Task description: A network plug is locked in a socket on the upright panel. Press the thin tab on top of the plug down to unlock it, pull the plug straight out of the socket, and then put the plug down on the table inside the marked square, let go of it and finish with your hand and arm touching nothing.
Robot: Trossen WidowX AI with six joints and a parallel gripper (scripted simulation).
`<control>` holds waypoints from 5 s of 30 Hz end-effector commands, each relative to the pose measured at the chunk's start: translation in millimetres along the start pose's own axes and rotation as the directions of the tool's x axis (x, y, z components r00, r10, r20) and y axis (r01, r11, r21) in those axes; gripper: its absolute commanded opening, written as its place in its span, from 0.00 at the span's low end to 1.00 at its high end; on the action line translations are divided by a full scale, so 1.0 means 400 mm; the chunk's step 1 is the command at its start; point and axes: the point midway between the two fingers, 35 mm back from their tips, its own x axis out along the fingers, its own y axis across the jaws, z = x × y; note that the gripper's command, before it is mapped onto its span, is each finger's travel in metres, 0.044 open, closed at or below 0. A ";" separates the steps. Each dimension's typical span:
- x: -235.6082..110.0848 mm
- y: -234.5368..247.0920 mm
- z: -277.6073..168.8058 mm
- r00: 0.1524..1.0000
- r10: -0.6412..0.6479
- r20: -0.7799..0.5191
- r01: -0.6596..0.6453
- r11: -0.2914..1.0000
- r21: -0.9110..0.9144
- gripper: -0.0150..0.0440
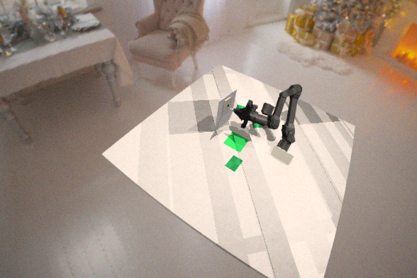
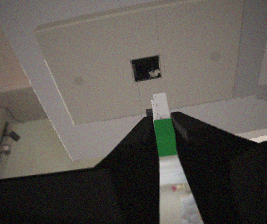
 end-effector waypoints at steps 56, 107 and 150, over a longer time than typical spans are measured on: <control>-0.098 0.098 -0.030 1.000 0.008 0.014 -0.008 1.000 0.000 0.25; -0.082 -0.069 -0.199 0.827 -0.540 -0.157 0.540 0.840 -0.044 0.25; -0.136 -0.215 -0.190 0.588 -0.804 -0.080 0.798 0.594 -0.104 0.25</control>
